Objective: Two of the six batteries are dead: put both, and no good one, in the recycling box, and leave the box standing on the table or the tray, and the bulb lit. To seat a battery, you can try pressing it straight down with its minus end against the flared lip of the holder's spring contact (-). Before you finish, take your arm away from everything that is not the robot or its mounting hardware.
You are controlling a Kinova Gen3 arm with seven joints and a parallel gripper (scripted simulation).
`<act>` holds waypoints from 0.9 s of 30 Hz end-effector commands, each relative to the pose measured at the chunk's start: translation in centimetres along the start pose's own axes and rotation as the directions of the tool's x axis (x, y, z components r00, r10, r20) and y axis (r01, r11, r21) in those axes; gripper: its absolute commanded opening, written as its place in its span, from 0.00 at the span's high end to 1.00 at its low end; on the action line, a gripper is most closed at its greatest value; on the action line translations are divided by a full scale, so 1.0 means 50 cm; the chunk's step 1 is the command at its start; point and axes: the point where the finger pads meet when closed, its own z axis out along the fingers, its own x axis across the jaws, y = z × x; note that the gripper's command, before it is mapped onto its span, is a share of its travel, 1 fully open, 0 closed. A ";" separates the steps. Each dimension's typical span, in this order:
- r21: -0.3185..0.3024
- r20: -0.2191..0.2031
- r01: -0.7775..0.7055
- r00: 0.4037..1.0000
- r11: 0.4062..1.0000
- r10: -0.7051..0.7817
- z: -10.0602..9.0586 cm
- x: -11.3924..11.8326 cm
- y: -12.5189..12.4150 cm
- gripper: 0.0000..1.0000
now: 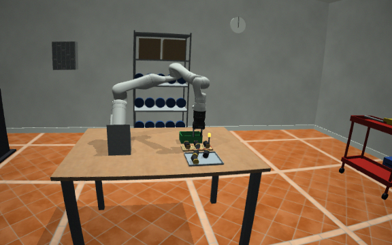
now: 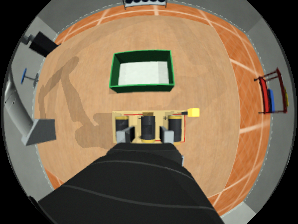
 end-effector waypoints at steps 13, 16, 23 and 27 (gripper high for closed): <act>-0.001 -0.002 0.000 1.000 1.000 0.000 -0.002 0.001 0.001 0.10; -0.001 -0.002 0.000 1.000 1.000 0.000 -0.002 0.001 0.001 0.10; -0.001 -0.002 0.000 1.000 1.000 0.000 -0.009 0.001 0.001 0.10; -0.001 -0.002 0.000 1.000 1.000 0.000 -0.082 0.001 0.000 0.10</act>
